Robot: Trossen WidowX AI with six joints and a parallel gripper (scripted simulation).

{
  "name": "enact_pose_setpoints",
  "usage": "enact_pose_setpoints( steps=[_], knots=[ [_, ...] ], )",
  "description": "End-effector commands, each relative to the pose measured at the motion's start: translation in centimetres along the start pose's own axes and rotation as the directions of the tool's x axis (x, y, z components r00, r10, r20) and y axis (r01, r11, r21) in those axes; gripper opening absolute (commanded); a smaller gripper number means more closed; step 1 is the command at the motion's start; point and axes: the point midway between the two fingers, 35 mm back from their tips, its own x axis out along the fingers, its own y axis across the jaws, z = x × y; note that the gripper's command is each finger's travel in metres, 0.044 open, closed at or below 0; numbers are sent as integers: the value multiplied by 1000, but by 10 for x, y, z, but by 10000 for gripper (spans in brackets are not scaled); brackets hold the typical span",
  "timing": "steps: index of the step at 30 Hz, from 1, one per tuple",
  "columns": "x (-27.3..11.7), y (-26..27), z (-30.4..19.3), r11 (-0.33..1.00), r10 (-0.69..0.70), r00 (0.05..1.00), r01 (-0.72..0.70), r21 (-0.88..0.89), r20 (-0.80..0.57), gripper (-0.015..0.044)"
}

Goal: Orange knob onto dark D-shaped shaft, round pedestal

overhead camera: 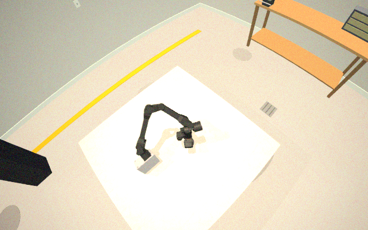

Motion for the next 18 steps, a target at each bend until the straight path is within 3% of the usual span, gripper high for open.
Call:
enact_pose_setpoints(
  steps=[1,10,14,18],
  knots=[
    [0,0,0,1000,-3,1000,3,-7,-2,0],
    [-4,0,2,999,-2,1000,2,40,-2,0],
    [-4,0,2,983,-2,1000,3,183,-2,0],
    [-3,1,2,901,-2,1000,3,433,-2,0]
  ],
)
